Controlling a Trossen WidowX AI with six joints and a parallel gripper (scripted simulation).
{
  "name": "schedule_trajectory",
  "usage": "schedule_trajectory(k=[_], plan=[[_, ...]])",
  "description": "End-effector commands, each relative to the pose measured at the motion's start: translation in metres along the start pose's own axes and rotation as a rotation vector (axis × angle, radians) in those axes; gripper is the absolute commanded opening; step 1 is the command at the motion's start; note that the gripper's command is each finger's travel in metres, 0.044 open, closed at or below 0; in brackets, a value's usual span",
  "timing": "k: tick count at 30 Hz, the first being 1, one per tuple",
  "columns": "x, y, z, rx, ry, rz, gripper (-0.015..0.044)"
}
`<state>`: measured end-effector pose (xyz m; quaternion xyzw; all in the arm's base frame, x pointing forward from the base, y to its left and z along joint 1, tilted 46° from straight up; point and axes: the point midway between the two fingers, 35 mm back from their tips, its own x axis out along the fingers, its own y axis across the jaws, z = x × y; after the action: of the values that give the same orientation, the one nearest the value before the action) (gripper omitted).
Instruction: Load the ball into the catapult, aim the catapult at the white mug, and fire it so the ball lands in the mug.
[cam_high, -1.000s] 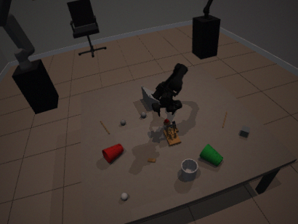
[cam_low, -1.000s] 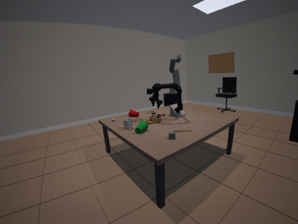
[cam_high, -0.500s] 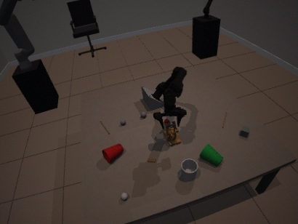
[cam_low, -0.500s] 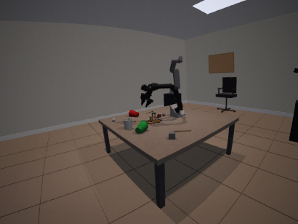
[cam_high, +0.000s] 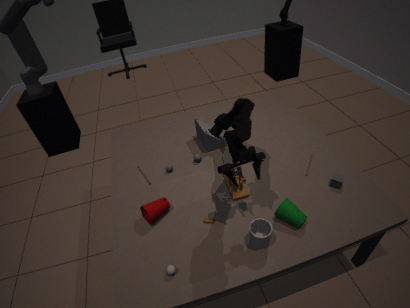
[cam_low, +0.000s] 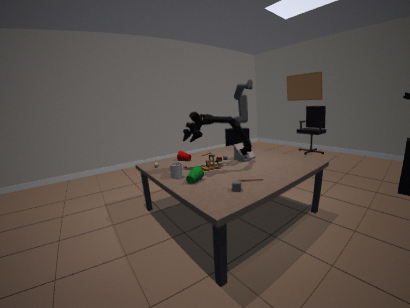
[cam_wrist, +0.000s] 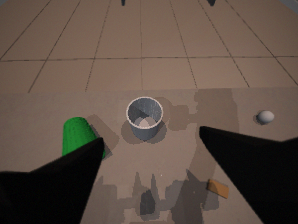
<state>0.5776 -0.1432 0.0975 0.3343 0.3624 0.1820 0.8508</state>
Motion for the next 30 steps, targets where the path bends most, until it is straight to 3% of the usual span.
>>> schedule_trajectory(k=[1,16,30], plan=[[0.0034,-0.0009,0.0045,0.003,-0.015,0.018,0.044],[0.0034,-0.0009,0.0045,0.003,-0.015,0.018,0.044],[0.0034,-0.0009,0.0045,0.003,-0.015,0.018,0.0072]])
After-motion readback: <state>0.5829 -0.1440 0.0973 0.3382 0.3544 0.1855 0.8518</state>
